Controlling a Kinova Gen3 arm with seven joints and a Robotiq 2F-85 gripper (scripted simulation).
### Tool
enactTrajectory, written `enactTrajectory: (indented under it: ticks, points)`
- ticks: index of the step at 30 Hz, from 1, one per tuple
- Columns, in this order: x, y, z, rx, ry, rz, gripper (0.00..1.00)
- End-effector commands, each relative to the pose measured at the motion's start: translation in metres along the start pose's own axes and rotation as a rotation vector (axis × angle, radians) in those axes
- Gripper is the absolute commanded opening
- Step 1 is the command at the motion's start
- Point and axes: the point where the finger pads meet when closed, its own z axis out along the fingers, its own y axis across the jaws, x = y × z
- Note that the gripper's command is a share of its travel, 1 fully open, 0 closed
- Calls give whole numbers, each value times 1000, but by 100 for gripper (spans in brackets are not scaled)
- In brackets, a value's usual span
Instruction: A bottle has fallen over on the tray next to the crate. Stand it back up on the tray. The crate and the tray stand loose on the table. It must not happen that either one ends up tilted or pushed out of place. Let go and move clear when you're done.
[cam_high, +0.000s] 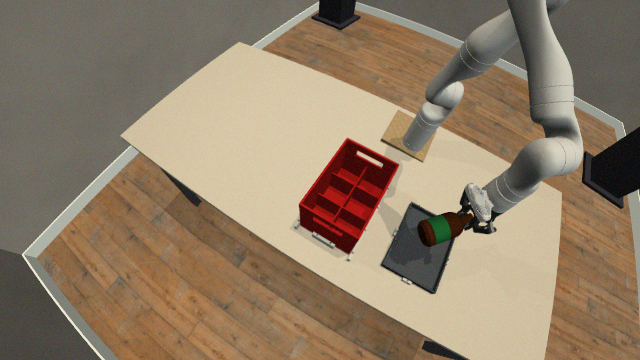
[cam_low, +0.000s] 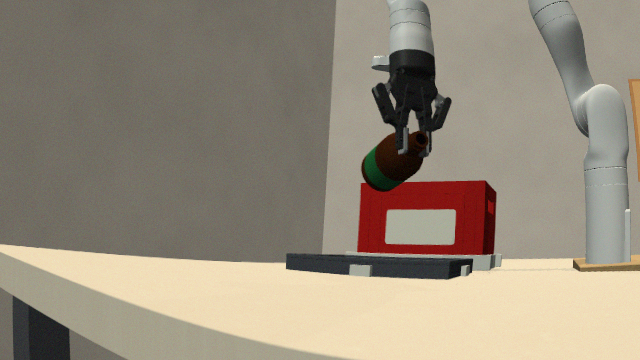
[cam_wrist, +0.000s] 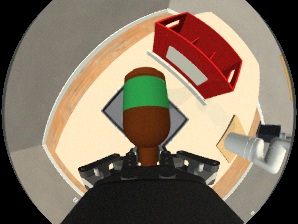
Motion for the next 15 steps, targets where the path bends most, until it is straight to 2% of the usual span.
enactTrajectory:
  ticks: [1,15]
  points:
    - [0,-1,-3,4,2,0,0]
    - [0,-1,-6,4,2,0,0]
